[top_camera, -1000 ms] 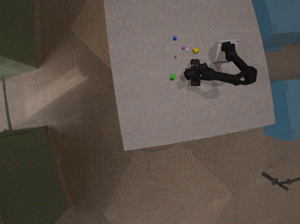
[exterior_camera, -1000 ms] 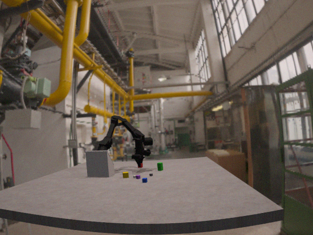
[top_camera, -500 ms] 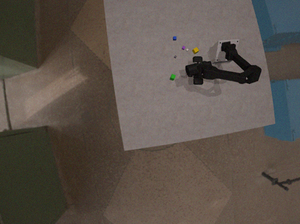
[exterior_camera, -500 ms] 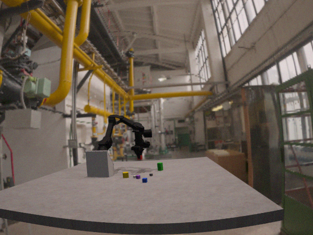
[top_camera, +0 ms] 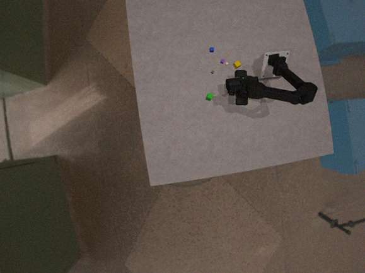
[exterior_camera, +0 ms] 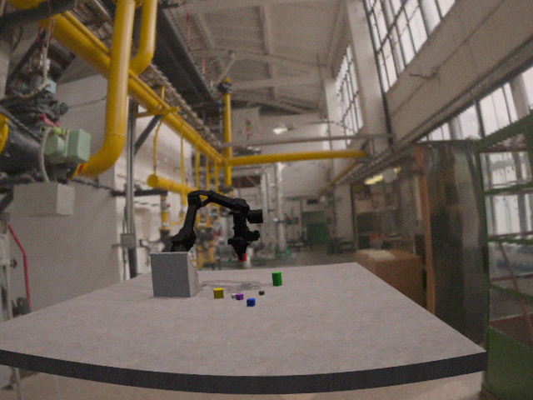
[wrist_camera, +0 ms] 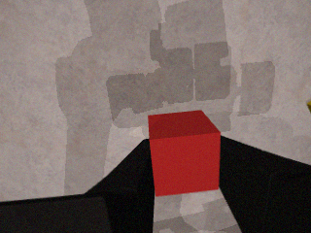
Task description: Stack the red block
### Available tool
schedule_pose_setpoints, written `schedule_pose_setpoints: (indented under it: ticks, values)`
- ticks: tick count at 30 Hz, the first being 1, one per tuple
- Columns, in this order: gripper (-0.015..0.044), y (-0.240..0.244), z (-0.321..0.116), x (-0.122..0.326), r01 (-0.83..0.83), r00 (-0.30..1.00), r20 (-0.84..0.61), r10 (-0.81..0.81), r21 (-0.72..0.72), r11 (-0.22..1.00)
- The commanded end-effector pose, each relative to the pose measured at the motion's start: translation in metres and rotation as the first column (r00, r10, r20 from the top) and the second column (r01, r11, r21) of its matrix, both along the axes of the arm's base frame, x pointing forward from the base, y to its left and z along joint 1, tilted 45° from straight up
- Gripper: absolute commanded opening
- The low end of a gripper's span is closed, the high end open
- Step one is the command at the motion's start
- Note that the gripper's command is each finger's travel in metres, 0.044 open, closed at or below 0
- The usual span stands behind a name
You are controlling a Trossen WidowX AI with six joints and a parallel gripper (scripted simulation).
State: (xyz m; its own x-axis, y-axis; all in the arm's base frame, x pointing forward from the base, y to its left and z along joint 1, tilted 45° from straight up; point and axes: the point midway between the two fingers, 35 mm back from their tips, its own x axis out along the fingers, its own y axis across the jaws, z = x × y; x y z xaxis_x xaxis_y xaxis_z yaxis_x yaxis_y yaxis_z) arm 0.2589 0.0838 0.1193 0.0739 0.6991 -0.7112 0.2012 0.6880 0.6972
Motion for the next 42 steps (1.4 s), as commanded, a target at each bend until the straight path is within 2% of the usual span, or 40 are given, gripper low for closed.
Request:
schedule_pose_setpoints:
  ticks: [1, 31, 42]
  values:
    - [0.0, -0.002, 0.004, 0.009, 0.001, 1.0, 0.007, -0.001, 0.004, 1.0]
    - [0.0, -0.016, 0.008, 0.122, 0.001, 1.0, 0.013, -0.001, 0.003, 1.0]
    - [0.0, -0.016, 0.001, 0.147, 0.001, 1.0, 0.015, -0.001, 0.003, 1.0]
